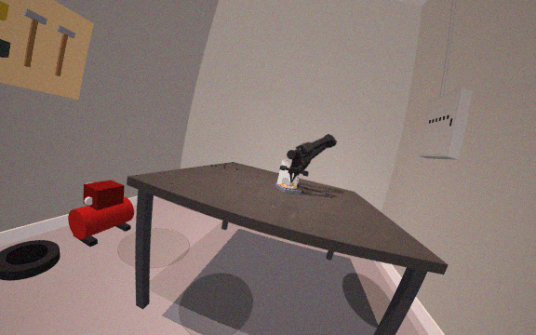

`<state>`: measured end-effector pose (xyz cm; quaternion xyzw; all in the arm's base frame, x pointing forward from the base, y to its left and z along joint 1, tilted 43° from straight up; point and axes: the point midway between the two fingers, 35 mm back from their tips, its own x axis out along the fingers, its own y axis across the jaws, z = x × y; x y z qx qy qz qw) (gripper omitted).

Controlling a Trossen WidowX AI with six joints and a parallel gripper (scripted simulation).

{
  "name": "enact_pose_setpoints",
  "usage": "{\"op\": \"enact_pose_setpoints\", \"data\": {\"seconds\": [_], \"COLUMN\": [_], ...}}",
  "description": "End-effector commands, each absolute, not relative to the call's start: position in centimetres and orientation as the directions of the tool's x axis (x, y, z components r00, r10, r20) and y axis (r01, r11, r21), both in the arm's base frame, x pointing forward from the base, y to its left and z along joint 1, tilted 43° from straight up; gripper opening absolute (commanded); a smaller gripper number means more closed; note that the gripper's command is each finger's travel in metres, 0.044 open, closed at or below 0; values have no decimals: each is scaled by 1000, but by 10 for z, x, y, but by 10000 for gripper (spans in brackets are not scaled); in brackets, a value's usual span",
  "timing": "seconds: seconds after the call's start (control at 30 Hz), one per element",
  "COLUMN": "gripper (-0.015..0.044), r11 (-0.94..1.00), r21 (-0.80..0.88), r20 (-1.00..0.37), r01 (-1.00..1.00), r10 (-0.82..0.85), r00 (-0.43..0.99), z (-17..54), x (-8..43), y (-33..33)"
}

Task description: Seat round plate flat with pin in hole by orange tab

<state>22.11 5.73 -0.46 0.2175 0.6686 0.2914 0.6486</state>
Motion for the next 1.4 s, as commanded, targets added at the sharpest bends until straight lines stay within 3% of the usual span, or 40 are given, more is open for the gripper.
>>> {"op": "enact_pose_setpoints", "data": {"seconds": [0.0,0.67,1.37], "gripper": [0,0,0], "r11": [731,731,730], "r21": [676,677,679], "r20": [-737,-736,-734], "r01": [-92,-92,-81], "r10": [673,674,676], "r00": [-62,-62,-63], "z": [1,11,38], "x": [223,230,231], "y": [64,76,46]}}
